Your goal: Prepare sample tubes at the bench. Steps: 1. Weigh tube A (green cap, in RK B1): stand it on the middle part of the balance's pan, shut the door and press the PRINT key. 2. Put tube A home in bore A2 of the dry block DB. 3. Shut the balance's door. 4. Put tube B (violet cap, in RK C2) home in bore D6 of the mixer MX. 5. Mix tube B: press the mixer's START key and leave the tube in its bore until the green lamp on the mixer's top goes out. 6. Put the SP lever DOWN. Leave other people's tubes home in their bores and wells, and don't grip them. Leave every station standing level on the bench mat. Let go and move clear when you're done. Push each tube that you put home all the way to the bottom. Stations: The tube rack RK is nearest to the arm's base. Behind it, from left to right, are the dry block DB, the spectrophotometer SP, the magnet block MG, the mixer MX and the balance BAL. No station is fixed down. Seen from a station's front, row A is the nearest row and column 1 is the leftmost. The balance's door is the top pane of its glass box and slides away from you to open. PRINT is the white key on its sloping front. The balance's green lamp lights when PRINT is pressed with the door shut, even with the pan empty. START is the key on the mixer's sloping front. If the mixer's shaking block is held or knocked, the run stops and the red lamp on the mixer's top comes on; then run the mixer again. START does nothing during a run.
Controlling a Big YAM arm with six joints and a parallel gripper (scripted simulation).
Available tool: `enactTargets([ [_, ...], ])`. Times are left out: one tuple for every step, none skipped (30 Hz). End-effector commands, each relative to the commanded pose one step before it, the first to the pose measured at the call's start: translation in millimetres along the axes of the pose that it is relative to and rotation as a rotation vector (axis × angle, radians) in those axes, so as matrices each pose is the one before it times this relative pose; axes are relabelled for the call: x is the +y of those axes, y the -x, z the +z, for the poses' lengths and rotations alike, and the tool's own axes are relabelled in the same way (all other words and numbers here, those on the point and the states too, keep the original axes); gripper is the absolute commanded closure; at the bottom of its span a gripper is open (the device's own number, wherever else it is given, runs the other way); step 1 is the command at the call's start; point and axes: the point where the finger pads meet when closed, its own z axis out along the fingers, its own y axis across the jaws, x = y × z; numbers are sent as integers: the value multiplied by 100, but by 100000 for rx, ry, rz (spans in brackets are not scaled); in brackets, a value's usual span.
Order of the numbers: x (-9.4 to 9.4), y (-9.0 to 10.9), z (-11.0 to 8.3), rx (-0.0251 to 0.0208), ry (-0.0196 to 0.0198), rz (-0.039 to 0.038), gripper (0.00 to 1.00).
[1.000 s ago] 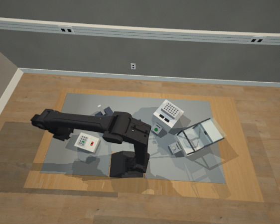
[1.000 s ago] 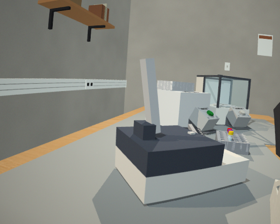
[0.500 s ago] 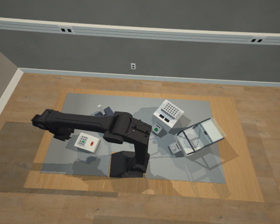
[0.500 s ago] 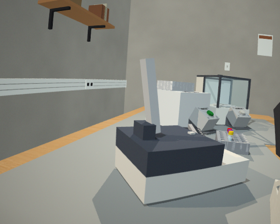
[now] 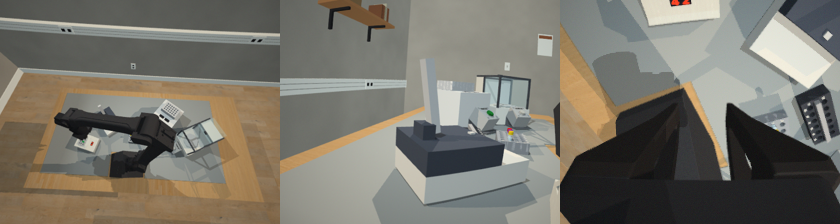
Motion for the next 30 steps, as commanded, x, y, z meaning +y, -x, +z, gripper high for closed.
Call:
enactTargets([
  [-1584, -1740, -607, -3150, 758, 2221, 70],
  [0, 0, 0, 0, 0, 0, 70],
  [0, 0, 0, 0, 0, 0, 70],
  [-375, -913, -3, 716, -75, 4437, 70],
  [-412, -901, 2, 717, -74, -156, 70],
  [-411, -933, 7, 866, -93, 2199, 70],
  [-410, -724, 13, 36, -9, -5, 70],
  [-410, -724, 13, 36, -9, -2205, 70],
  [-410, -774, 20, 38, -8, -5, 70],
  [-394, -733, 12, 61, -18, 4593, 70],
  [-427, -714, 12, 35, -8, -2205, 70],
  [-452, -786, 2, 38, -8, -6, 70],
  [-412, -724, 11, 60, -18, 4197, 70],
  [-441, -706, 11, 35, -8, -1803, 70],
  [-466, -765, -6, 37, -8, -7, 70],
  [-429, -713, 10, 60, -17, 2600, 70],
  [-446, -702, 10, 34, -7, -201, 70],
  [-476, -752, -2, 36, -7, -7, 70],
  [0, 0, 0, 0, 0, 0, 70],
  [0, 0, 0, 0, 0, 0, 70],
  [-449, -704, 8, 59, -15, 2749, 70],
  [-463, -690, 9, 33, -6, -346, 70],
  [-461, -692, 9, 58, -16, 3328, 70],
  [-482, -676, 9, 32, -6, -920, 70],
  [-476, -681, 8, 32, -5, -8, 70],
  [-489, -713, 11, 33, -5, -8, 70],
  [-477, -681, 8, 57, -14, 2419, 70],
  [-492, -669, 7, 31, -4, -8, 70],
  [-539, -722, -4, 32, -1, -11, 70],
  [-493, -669, 7, 55, -12, 2422, 70],
])
